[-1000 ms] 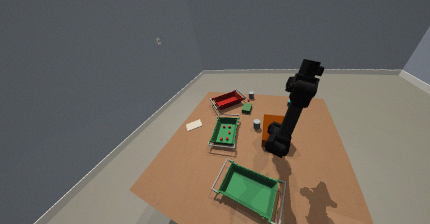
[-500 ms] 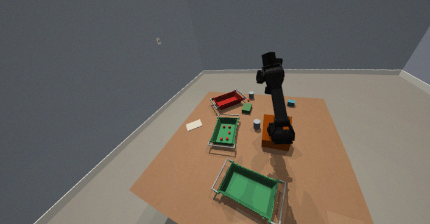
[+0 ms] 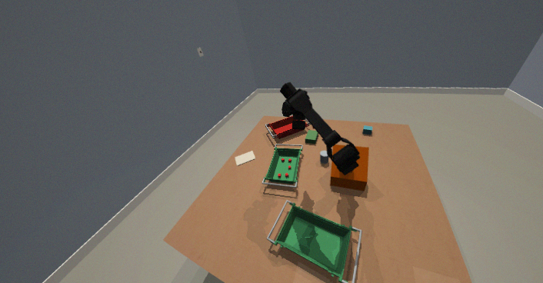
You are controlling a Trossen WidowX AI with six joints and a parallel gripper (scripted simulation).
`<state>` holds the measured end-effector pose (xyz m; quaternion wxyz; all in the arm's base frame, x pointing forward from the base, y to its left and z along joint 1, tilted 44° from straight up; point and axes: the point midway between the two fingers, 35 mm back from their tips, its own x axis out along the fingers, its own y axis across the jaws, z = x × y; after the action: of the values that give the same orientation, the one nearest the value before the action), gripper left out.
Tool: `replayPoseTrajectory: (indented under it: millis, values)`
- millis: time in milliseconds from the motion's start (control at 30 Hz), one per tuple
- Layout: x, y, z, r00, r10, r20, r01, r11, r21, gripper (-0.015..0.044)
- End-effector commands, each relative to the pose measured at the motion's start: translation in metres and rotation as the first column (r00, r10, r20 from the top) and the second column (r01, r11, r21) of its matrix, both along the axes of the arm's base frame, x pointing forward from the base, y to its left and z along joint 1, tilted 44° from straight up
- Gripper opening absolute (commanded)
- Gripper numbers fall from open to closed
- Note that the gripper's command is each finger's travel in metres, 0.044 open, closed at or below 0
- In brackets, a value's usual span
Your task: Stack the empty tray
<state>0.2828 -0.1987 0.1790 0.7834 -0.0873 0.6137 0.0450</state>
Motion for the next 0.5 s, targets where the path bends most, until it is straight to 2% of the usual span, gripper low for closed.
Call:
replayPoseTrajectory:
  millis: [0, 233, 467]
  values:
    - [0.038, 0.043, -0.009, 0.999, 0.029, 0.03, -0.032, 0.993, 0.114, 0.0083]
    - [0.099, 0.151, -0.027, 0.996, 0.089, 0.027, -0.093, 0.925, 0.368, 0.0083]
    - [0.12, 0.278, -0.046, 0.983, 0.169, -0.074, -0.093, 0.798, 0.595, 0.0083]
